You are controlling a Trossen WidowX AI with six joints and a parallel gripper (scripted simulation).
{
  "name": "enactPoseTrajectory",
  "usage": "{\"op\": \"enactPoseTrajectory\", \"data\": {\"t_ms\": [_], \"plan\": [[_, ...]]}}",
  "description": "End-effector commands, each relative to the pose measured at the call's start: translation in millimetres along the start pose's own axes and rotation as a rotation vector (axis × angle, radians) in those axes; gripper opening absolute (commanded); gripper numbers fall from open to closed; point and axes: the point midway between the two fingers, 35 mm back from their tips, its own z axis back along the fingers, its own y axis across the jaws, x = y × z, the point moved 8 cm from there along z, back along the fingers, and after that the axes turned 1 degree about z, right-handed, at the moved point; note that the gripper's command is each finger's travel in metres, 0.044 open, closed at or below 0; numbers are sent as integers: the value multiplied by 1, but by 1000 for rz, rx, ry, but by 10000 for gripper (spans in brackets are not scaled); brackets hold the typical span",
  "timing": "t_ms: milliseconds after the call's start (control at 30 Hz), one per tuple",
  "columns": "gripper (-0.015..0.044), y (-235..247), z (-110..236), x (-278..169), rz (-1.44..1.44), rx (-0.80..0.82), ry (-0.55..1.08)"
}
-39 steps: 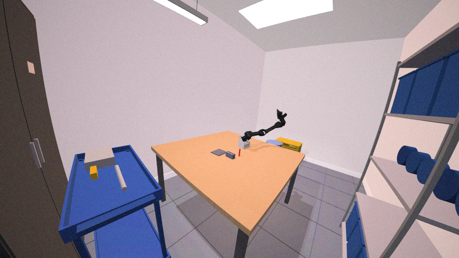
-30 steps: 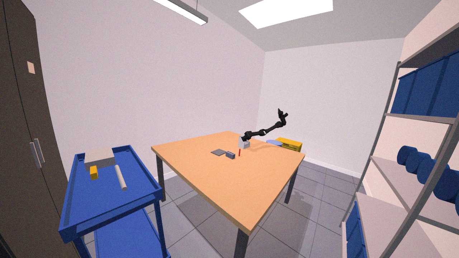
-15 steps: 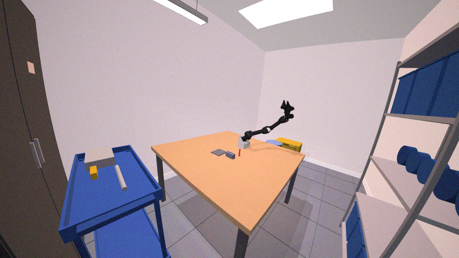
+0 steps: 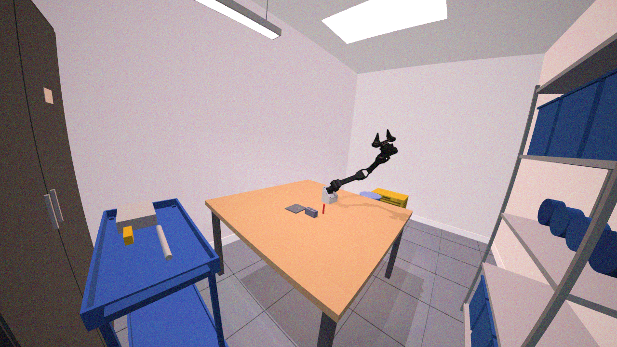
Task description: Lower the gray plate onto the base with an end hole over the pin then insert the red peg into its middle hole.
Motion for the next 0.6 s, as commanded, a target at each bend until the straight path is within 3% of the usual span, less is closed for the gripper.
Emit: {"op": "enactPoseTrajectory", "data": {"t_ms": [0, 567], "plan": [[440, 37, -19, 22, 101, 106, -80], [440, 256, -69, 89, 553, 753, -451]]}}
